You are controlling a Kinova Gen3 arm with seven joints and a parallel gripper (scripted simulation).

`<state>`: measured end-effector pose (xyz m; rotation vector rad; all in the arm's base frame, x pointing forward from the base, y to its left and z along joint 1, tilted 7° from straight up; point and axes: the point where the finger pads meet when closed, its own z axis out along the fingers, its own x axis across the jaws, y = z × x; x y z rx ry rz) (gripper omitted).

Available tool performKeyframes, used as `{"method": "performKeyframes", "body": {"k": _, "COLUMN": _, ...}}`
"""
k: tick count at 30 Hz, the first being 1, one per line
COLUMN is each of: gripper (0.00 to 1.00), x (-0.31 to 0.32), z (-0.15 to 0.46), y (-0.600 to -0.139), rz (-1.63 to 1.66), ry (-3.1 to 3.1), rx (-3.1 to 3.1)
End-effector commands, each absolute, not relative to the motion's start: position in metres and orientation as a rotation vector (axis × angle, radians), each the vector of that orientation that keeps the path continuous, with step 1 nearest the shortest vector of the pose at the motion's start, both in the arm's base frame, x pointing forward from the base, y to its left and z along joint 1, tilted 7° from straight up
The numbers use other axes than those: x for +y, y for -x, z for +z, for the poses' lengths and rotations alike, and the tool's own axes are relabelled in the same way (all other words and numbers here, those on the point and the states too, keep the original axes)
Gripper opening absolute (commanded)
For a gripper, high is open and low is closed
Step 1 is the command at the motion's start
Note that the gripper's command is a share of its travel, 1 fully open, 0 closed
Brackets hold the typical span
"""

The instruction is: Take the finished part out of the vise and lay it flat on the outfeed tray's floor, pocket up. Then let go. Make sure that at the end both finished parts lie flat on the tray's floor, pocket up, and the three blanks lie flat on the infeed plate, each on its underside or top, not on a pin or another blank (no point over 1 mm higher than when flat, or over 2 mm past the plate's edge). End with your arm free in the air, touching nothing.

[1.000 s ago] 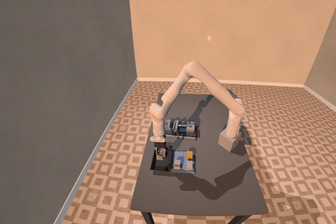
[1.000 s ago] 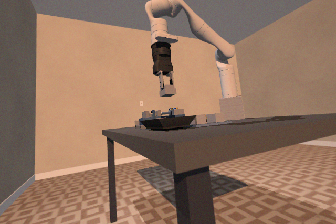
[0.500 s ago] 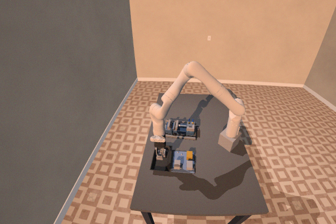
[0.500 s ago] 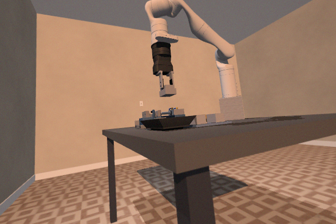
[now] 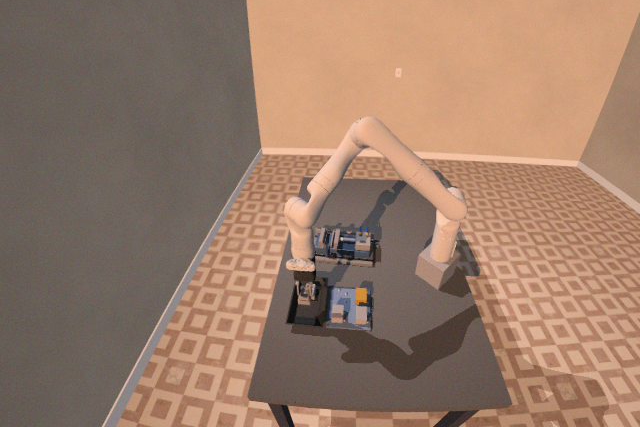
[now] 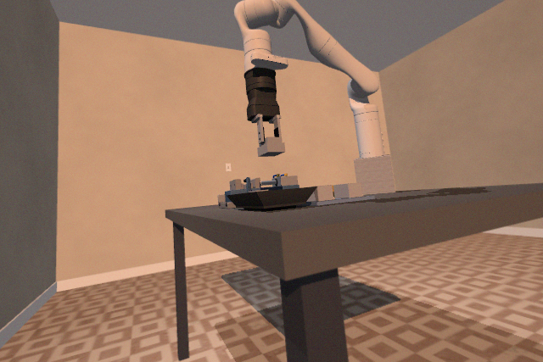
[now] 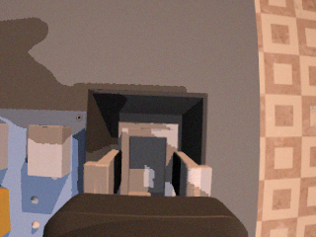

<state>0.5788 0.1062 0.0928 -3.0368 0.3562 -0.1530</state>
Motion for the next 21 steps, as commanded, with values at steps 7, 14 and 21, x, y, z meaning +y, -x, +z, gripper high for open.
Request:
{"method": "performKeyframes", "body": {"k": 7, "gripper": 0.00, "x": 0.104, "z": 0.088, "y": -0.578, "rz": -0.148, "ry": 3.038, "rx": 0.363}}
{"method": "performKeyframes", "body": {"k": 14, "gripper": 0.00, "x": 0.104, "z": 0.084, "y": -0.578, "rz": -0.146, "ry": 3.037, "rx": 0.372}}
{"method": "performKeyframes", "body": {"k": 21, "gripper": 0.00, "x": 0.103, "z": 0.075, "y": -0.579, "rz": -0.148, "ry": 3.040, "rx": 0.372}}
